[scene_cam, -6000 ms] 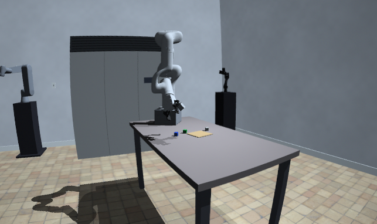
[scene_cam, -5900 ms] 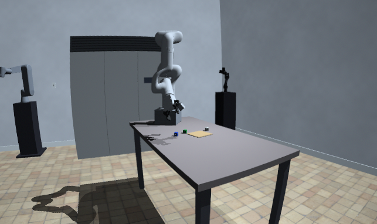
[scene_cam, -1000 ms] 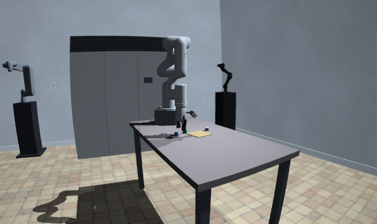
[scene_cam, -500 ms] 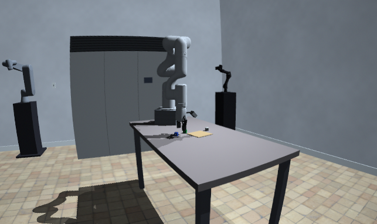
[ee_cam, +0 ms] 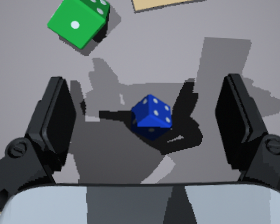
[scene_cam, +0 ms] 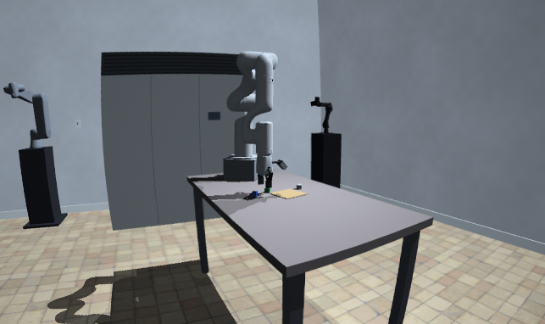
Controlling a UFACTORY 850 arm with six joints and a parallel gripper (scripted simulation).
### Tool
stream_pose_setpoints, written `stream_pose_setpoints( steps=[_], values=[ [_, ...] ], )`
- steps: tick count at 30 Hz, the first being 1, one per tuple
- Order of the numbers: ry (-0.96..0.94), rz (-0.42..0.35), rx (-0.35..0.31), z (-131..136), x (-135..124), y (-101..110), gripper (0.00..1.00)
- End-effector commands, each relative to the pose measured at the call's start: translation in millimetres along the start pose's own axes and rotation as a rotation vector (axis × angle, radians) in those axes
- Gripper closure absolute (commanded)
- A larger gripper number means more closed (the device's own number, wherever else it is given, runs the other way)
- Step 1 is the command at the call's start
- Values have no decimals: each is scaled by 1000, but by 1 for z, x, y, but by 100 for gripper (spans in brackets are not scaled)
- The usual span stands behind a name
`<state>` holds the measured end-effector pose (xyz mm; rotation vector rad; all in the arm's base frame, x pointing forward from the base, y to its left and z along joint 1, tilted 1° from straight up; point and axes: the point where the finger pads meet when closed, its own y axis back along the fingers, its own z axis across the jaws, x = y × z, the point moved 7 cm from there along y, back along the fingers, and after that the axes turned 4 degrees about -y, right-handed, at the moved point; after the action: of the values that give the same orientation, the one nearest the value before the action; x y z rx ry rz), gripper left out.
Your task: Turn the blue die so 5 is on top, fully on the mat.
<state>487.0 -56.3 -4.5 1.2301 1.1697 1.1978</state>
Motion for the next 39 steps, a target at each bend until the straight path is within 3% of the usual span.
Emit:
stream_pose_setpoints(
  steps=[1,39],
  values=[
    [0,4,-4,-4,8,1,0],
    [0,4,-4,-21,39,1,0]
  ],
)
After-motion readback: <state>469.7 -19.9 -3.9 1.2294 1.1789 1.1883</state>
